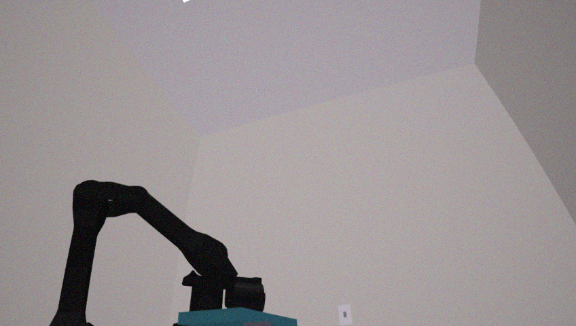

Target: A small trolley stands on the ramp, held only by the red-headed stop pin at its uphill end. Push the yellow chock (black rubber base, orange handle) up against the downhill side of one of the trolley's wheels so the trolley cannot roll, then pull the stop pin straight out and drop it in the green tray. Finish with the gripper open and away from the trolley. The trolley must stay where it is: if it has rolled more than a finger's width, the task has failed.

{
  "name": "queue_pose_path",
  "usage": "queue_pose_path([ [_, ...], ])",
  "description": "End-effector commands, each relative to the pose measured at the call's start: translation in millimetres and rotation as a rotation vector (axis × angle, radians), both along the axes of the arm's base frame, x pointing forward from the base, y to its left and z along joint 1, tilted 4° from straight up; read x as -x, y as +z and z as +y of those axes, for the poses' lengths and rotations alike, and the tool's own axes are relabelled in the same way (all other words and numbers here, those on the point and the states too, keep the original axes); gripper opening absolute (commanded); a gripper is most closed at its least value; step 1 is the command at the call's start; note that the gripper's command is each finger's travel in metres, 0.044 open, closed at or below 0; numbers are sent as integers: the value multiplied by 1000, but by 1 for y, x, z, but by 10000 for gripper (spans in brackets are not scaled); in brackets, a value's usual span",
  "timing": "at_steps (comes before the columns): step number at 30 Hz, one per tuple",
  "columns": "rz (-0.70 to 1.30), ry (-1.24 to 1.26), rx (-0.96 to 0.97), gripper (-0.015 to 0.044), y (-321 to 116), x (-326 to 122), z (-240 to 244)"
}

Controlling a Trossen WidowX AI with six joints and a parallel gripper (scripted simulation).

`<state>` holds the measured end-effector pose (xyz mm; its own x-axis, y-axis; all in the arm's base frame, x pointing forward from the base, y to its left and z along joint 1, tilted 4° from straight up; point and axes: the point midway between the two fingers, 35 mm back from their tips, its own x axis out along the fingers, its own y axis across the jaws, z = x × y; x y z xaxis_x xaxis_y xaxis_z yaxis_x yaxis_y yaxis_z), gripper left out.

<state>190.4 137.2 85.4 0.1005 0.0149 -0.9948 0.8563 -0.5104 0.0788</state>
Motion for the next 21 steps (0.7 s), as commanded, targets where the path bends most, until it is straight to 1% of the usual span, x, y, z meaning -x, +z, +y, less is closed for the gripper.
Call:
queue_pose_path([
  [1,4,5,9,190,-8,0,-1],
  [13,4,5,9,190,-22,-1,-1],
  [18,1,0,2,59,-18,-1,0],
  [21,1,0,2,39,-18,-1,0],
])
